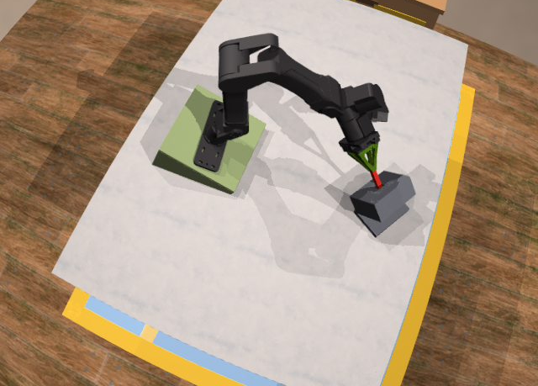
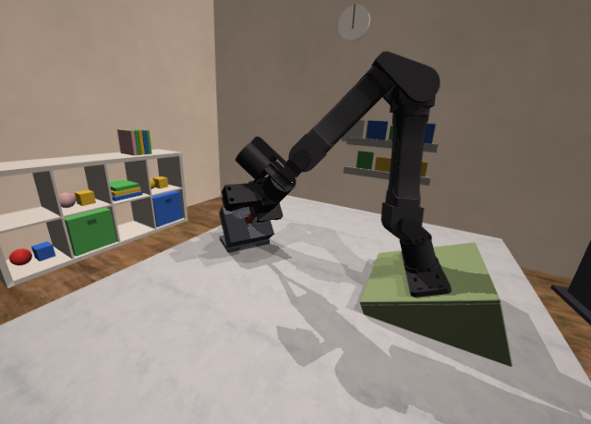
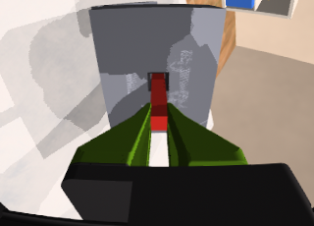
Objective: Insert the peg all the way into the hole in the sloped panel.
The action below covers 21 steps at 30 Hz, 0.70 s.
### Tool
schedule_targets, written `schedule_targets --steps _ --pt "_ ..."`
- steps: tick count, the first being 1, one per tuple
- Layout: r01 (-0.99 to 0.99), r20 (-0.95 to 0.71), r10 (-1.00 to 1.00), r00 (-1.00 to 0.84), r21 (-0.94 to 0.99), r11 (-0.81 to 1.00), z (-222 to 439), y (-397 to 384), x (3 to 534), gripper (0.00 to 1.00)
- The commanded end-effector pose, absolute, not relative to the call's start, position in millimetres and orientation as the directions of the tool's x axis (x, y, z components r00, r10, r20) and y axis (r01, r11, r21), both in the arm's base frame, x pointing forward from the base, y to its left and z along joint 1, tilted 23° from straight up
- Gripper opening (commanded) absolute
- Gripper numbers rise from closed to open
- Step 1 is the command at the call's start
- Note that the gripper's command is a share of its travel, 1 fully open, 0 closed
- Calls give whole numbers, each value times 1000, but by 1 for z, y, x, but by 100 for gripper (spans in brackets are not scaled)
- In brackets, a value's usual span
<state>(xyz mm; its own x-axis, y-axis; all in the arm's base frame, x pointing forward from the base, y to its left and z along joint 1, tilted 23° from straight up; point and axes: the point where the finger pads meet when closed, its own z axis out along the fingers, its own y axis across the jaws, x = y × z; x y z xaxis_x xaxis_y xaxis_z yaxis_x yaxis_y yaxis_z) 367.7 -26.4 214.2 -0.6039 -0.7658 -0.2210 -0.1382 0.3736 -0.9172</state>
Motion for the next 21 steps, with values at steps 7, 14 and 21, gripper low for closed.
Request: schedule_targets --steps 7,14,21 --pt "-142 -218 -769 -601 -918 371 207 -31 374 0" --pt "-125 -232 -766 -599 -918 376 216 -30 374 0" --pt "-125 -232 -766 -599 -918 376 216 -30 374 11"
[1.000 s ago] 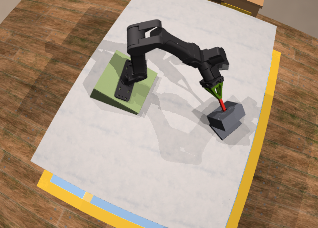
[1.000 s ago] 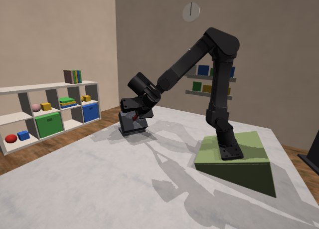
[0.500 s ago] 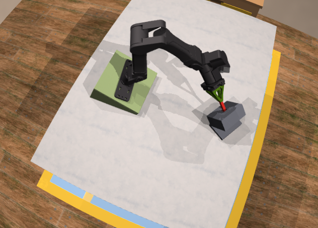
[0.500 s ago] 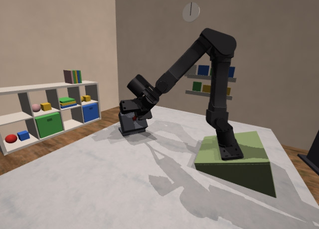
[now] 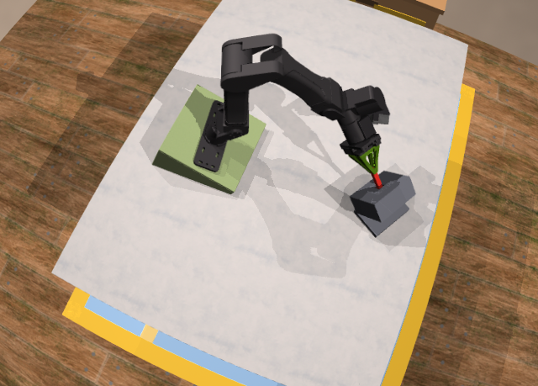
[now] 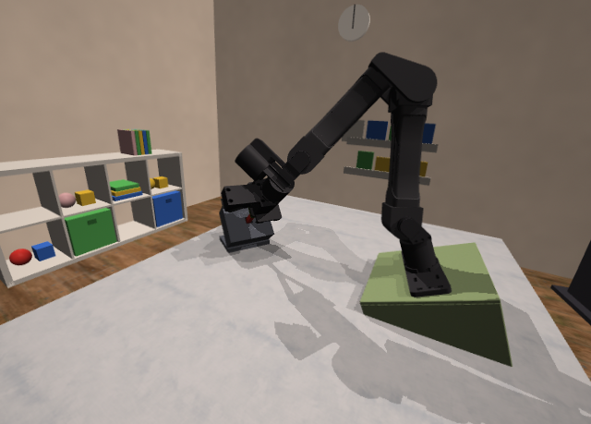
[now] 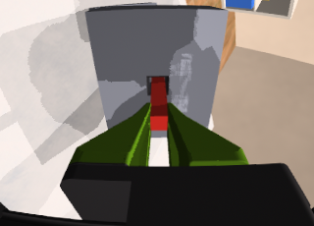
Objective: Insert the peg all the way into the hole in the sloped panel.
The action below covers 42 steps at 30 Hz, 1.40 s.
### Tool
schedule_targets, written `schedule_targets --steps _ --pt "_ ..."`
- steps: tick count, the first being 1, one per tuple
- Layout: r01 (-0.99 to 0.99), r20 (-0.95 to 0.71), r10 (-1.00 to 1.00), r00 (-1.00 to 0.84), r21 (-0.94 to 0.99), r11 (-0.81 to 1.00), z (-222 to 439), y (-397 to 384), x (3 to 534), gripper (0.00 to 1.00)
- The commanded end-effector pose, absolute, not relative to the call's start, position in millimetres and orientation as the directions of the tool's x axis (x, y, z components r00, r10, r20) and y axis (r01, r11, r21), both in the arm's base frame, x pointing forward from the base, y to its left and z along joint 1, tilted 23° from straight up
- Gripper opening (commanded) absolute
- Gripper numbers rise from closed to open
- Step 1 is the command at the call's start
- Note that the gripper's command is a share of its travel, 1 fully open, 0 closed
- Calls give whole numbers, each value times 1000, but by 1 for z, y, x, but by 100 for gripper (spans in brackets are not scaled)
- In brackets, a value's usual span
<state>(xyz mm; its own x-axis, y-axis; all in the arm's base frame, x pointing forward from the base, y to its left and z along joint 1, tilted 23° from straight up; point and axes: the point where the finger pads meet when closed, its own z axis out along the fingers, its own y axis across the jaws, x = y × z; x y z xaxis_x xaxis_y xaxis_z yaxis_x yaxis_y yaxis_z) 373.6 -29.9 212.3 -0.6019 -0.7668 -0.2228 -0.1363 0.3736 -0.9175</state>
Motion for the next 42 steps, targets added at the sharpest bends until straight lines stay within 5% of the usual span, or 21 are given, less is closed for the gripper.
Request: schedule_targets --steps 1,8,42 --pt "-125 -232 -766 -599 -918 376 216 -30 374 23" --pt "-125 -232 -766 -599 -918 376 216 -30 374 100" --pt "-136 -233 -763 -603 -912 386 246 13 317 100"
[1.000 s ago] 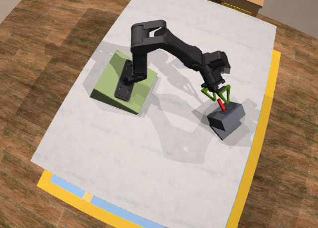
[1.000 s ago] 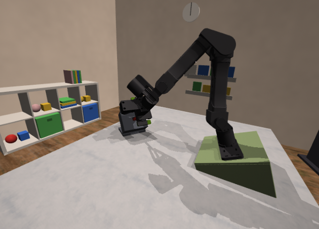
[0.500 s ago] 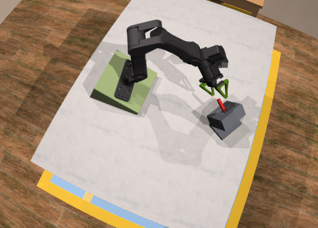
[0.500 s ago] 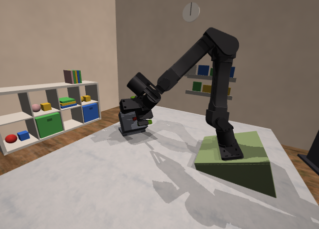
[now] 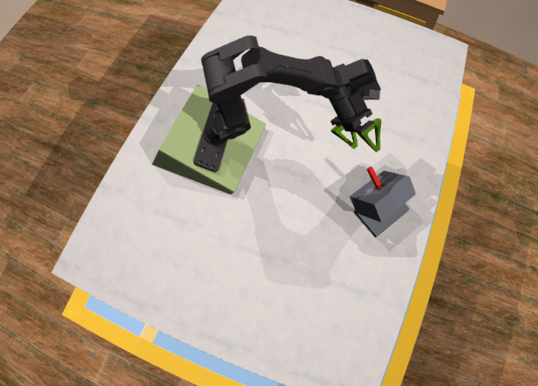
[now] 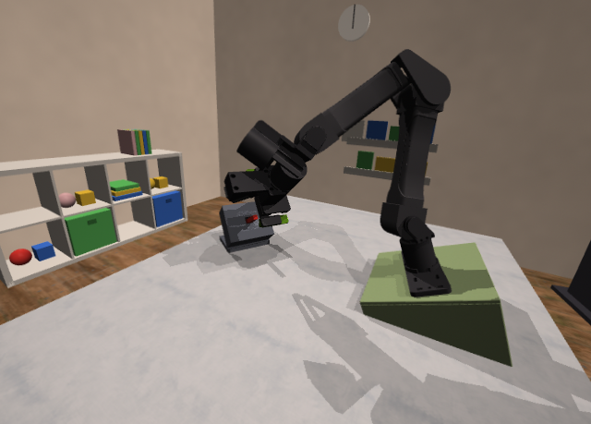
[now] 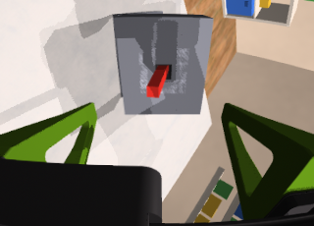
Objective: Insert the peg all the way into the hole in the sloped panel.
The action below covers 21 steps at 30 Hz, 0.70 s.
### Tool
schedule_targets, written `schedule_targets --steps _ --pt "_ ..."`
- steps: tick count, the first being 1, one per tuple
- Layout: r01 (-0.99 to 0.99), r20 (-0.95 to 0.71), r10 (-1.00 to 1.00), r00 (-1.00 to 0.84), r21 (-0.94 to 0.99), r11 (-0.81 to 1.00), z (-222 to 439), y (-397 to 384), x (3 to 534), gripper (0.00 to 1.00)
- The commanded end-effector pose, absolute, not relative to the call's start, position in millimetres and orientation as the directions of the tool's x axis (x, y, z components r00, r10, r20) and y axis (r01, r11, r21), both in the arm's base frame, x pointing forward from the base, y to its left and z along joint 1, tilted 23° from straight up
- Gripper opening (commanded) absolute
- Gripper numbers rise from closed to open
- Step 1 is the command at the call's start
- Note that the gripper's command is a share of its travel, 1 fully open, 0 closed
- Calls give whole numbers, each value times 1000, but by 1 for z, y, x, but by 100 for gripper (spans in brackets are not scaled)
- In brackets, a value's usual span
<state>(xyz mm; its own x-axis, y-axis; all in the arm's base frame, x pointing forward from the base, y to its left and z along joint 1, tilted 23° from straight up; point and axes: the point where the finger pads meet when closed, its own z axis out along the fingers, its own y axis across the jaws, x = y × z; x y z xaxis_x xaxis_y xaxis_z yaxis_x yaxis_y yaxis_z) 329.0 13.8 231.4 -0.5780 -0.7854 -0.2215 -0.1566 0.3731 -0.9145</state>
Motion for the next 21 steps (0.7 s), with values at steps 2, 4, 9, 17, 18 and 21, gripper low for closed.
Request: schedule_targets --steps 2,4,9,17,18,21 --pt "-136 -232 -764 -602 -914 384 249 15 311 100" --pt "-135 -230 -766 -600 -915 380 252 17 306 100" --pt "-149 -213 -768 -604 -917 371 248 20 307 100" --pt "-149 -212 -769 -603 -917 370 249 29 302 100" --pt "-149 -212 -769 -603 -917 370 250 30 301 100" --pt "-148 -212 -770 -602 -918 369 250 33 300 100"
